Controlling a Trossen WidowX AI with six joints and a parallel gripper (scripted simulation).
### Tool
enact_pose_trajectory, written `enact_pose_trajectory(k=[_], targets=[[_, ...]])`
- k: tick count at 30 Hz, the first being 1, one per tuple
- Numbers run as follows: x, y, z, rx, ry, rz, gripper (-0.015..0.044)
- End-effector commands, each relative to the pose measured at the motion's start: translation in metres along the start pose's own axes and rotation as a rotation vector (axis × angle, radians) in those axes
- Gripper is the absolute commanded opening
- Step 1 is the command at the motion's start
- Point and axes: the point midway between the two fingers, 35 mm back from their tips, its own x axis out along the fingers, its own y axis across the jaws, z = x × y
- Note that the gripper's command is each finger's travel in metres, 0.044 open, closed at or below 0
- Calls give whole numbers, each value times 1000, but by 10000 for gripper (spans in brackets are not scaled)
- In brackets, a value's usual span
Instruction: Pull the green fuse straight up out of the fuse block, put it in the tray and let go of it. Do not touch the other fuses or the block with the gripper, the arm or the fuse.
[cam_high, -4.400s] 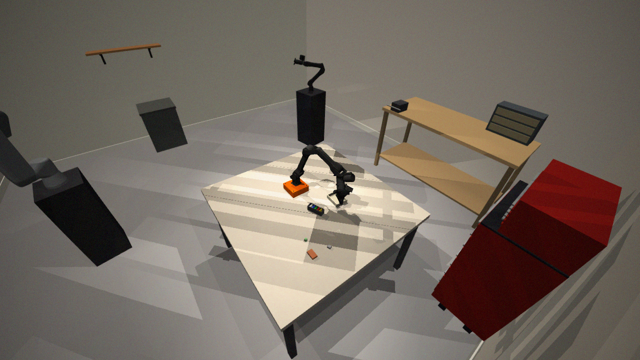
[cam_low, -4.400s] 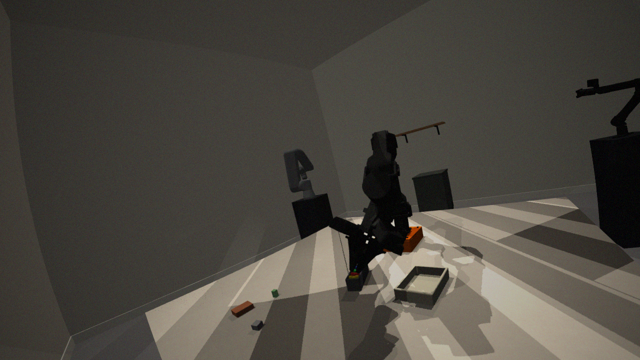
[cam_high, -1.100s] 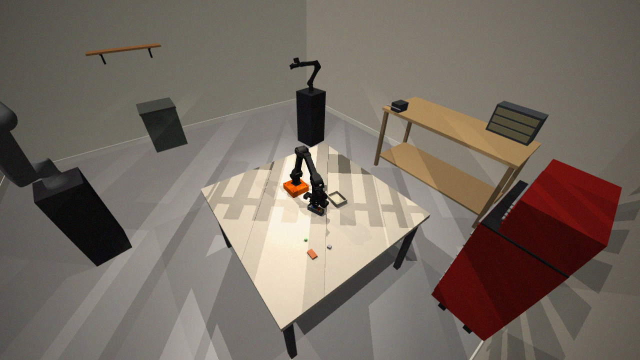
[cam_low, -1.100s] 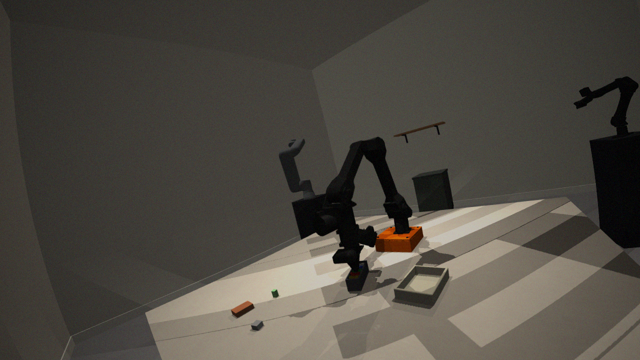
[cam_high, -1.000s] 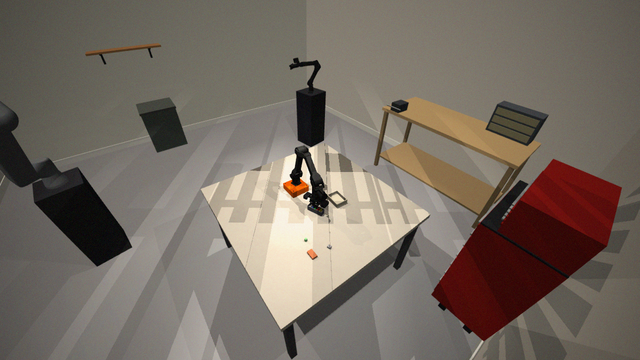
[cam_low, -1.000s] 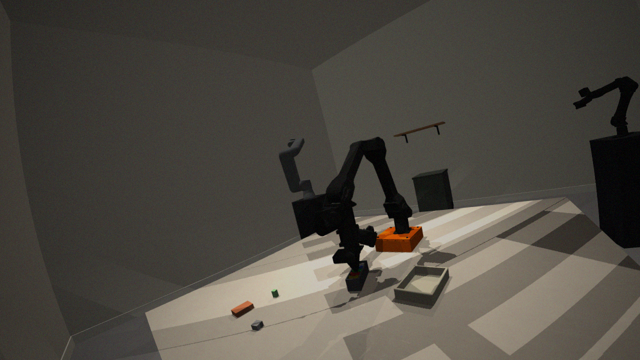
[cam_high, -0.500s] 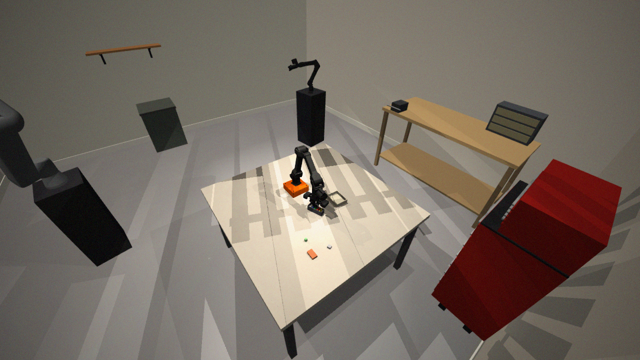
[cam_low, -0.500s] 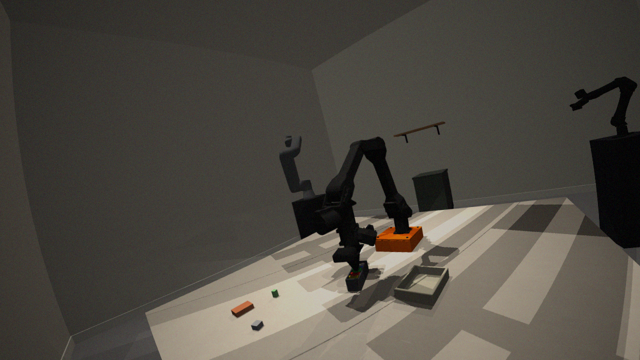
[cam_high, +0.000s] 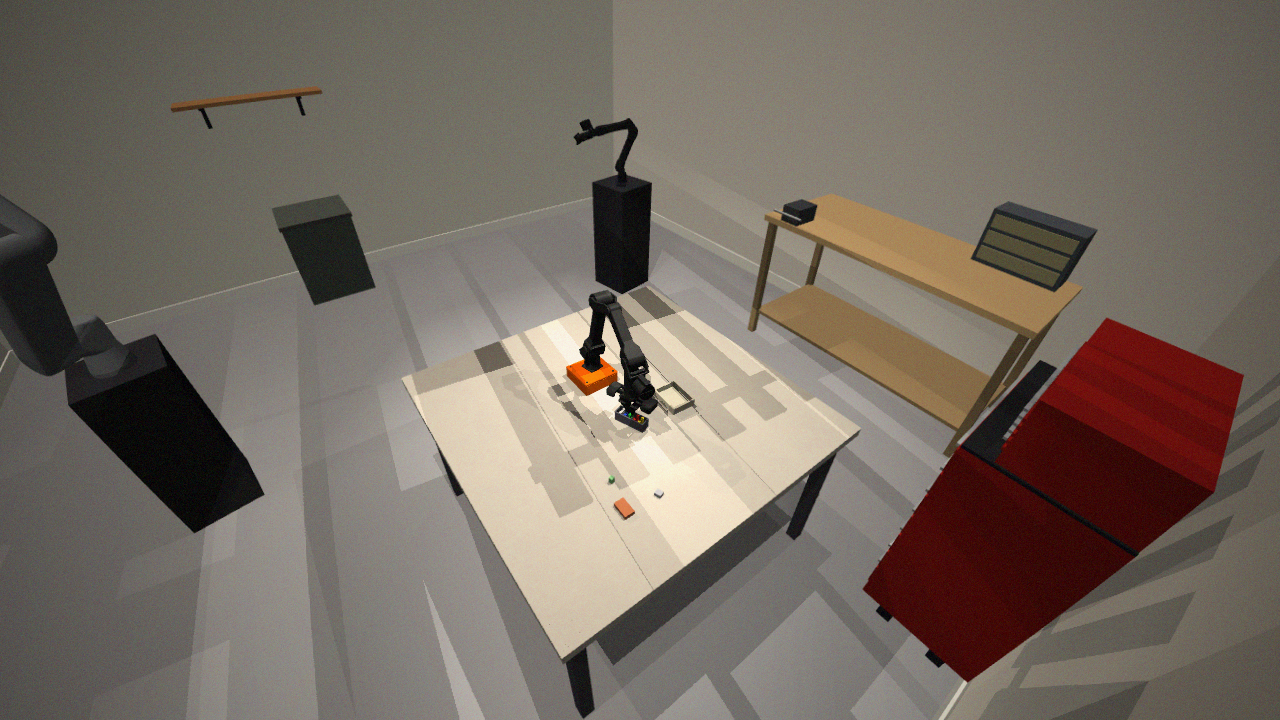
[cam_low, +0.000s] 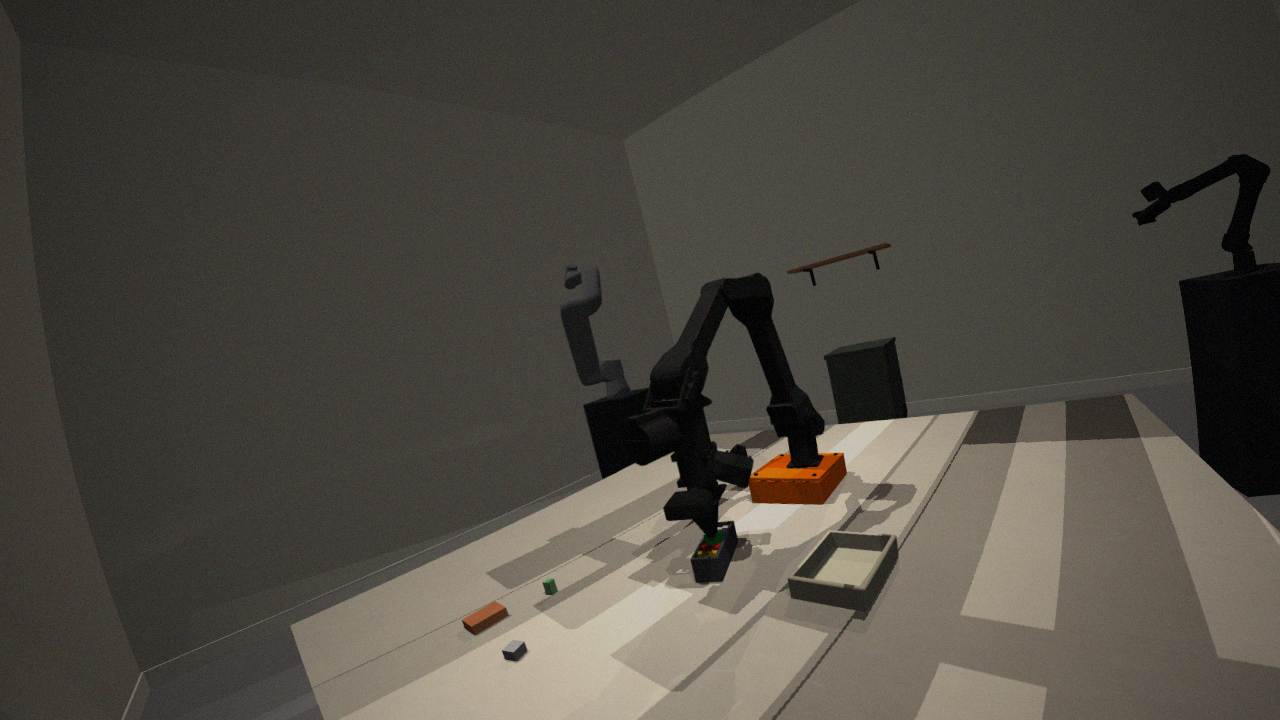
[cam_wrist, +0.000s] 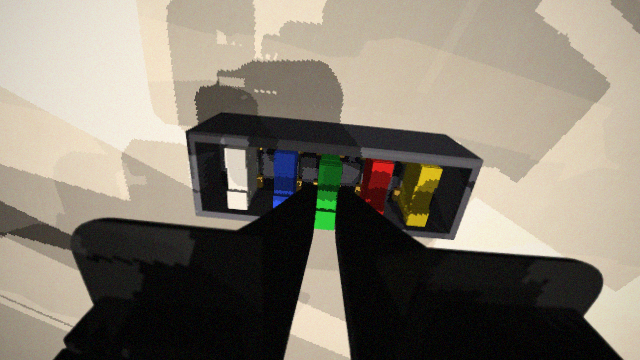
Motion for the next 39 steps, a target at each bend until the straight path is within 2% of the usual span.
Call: enact_pose_trajectory(k=[1,39], targets=[[-4,-2,-1,-1,1,-6,0],[-23,-1,0,-1,-1,-7,0]])
